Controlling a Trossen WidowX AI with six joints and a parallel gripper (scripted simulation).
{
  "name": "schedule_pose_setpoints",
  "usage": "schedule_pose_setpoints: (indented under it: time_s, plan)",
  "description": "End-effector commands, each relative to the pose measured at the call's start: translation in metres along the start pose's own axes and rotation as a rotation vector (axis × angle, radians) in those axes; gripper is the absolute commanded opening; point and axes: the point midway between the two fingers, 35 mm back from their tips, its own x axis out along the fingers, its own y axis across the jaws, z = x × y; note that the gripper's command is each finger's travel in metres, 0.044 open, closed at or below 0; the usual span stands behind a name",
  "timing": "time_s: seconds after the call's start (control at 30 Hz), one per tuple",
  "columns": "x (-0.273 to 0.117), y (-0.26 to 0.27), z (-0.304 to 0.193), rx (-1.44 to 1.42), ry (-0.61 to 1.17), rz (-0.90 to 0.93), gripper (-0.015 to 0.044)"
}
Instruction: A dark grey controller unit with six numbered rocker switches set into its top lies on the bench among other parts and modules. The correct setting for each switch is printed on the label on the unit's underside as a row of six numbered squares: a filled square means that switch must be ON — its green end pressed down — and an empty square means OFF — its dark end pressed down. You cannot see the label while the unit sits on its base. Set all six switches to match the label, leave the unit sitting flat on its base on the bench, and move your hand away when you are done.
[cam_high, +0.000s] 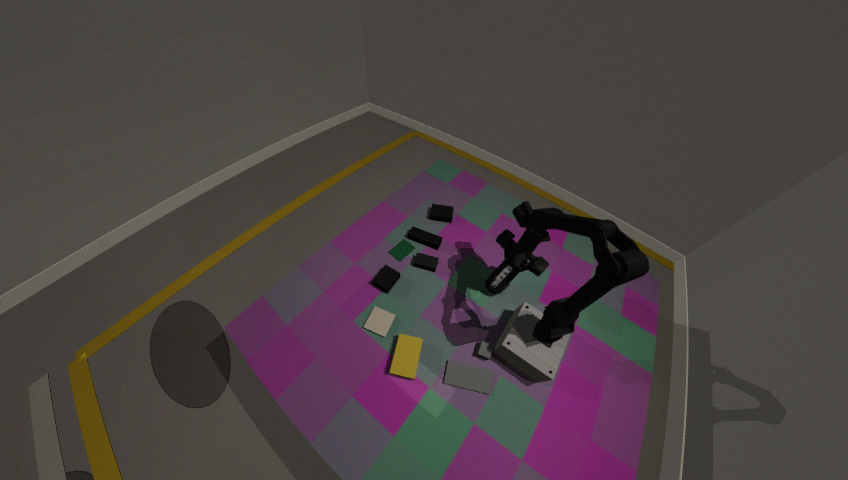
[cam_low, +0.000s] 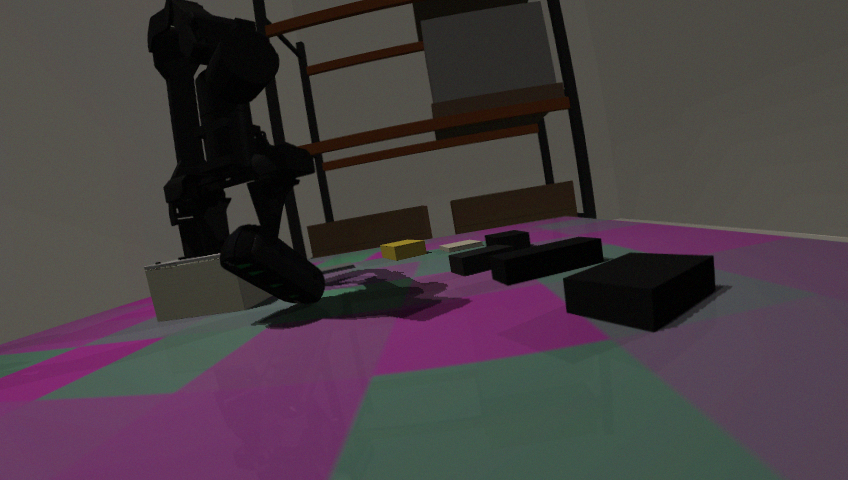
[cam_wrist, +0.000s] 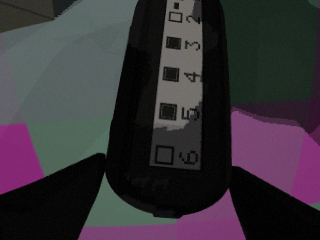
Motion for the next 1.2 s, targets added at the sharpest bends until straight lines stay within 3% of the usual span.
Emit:
schedule_pose_setpoints:
  time_s: [0.0, 1.17]
  plan:
    - [-0.003, -0.001, 0.005, -0.002, -0.01, -0.002, 0.0336]
    - [-0.018, -0.001, 0.03, -0.001, -0.012, -0.002, 0.0336]
